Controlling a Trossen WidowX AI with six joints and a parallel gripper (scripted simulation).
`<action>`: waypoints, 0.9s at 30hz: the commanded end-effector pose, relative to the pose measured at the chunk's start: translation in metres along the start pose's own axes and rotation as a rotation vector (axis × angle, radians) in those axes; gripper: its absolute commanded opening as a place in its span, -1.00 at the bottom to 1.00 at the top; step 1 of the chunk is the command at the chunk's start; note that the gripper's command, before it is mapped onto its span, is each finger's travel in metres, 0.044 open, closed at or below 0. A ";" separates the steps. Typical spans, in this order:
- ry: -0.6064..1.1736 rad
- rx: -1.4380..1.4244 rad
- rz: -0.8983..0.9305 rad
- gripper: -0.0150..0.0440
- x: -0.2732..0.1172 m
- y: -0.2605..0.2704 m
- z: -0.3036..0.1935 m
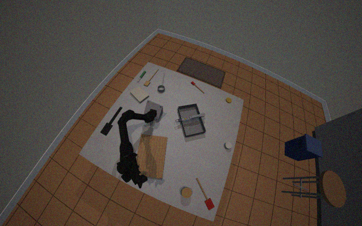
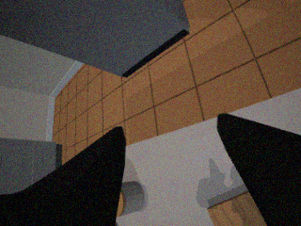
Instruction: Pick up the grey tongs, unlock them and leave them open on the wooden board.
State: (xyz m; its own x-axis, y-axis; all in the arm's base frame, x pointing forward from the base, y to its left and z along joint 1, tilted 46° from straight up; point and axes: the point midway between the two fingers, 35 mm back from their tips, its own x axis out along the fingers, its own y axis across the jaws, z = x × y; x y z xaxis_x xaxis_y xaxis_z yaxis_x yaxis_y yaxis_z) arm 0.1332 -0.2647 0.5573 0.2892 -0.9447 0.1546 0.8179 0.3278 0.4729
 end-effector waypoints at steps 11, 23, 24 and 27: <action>0.357 -0.471 0.075 0.39 0.035 0.033 -0.142; 0.767 -1.444 0.452 0.39 -0.012 0.073 -0.346; 0.786 -1.521 0.491 0.39 -0.019 0.075 -0.359; 0.840 -1.759 0.639 0.39 -0.047 0.080 -0.401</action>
State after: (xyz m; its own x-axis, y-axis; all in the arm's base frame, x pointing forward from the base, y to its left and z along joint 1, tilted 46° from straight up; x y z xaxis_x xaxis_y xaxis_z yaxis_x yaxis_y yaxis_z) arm 0.3711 -0.2158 0.2794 0.4129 -0.6805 -0.6053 0.1508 0.7065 -0.6915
